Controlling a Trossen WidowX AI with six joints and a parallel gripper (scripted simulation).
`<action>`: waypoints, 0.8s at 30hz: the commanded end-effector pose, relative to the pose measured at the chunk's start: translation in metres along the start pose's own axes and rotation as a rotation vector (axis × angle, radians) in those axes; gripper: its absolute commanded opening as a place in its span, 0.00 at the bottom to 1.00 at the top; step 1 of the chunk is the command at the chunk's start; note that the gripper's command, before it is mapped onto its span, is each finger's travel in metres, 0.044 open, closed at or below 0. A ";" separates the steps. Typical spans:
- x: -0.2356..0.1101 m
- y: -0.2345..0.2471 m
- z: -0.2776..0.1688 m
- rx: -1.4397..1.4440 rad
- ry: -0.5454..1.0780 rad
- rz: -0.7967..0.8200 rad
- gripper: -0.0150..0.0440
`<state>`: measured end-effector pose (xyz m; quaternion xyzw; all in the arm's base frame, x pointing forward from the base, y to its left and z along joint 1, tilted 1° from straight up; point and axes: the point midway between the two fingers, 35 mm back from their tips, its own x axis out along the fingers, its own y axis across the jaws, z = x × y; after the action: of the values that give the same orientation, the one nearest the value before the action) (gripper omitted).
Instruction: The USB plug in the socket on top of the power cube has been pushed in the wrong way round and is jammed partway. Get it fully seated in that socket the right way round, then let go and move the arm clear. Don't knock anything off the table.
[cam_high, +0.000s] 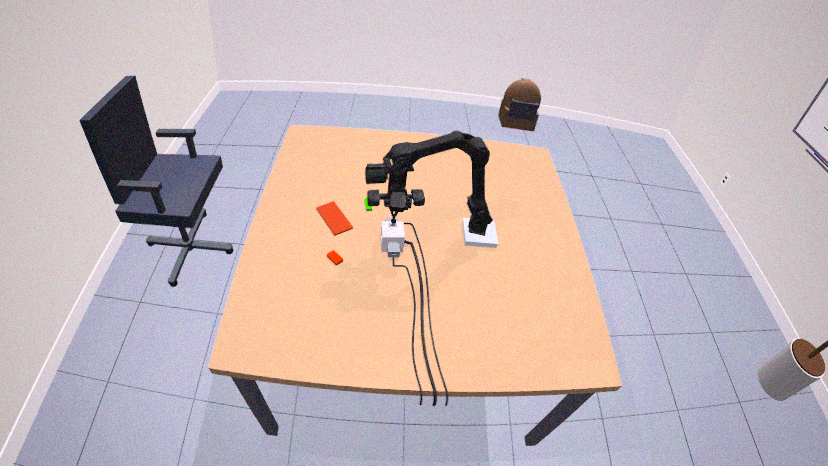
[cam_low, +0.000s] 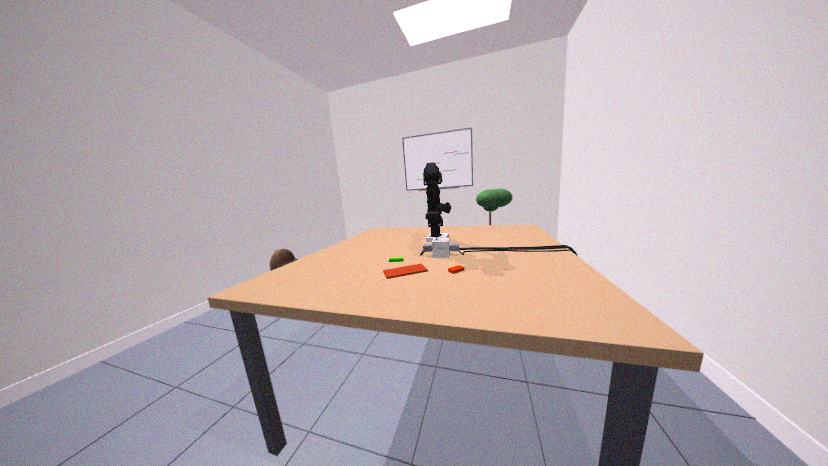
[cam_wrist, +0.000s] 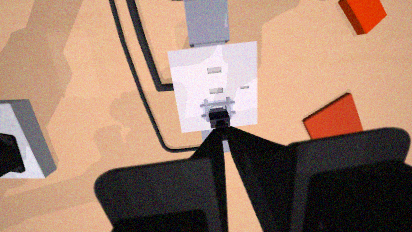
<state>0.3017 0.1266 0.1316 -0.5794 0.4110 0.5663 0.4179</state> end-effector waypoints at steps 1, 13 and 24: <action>-0.004 0.000 0.000 0.000 0.000 -0.003 0.25; -0.012 0.000 0.000 0.000 0.000 -0.003 0.25; -0.019 0.000 0.000 0.000 0.000 -0.003 0.25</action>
<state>0.3015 0.1266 0.1476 -0.5795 0.4108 0.5664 0.4177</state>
